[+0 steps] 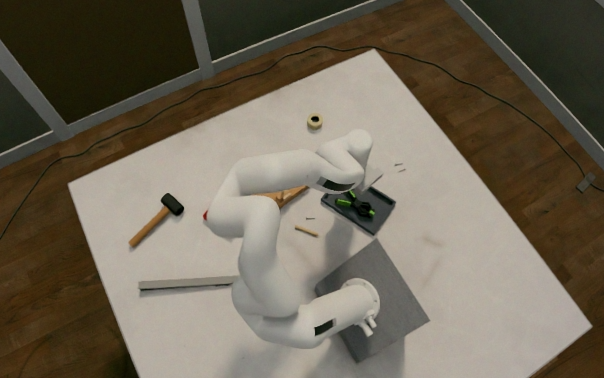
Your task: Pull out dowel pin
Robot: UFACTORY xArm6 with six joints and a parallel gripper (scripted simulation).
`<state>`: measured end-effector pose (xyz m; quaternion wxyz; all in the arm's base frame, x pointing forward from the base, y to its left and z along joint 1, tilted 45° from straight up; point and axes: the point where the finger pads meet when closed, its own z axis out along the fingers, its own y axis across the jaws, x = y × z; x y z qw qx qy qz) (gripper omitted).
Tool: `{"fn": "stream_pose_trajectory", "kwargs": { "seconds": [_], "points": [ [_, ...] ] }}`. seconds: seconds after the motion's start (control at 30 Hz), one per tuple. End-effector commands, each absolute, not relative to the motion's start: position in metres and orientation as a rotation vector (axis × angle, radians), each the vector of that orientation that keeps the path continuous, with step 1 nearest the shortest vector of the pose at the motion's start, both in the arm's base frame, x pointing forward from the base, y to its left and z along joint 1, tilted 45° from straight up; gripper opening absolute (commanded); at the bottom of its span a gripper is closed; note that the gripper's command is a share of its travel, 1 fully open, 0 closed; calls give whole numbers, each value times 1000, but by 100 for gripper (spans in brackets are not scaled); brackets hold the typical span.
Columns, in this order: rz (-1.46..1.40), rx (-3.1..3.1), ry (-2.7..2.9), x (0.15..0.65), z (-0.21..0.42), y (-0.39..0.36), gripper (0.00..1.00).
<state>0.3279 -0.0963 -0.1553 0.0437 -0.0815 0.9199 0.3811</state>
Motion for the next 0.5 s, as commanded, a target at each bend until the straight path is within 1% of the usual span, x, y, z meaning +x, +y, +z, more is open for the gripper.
{"fn": "stream_pose_trajectory", "kwargs": {
  "seconds": [0.0,0.47],
  "points": [
    [1149,-319,2783,327,-157,-99,28],
    [1120,-496,2713,322,-162,-101,28]
  ]
}}
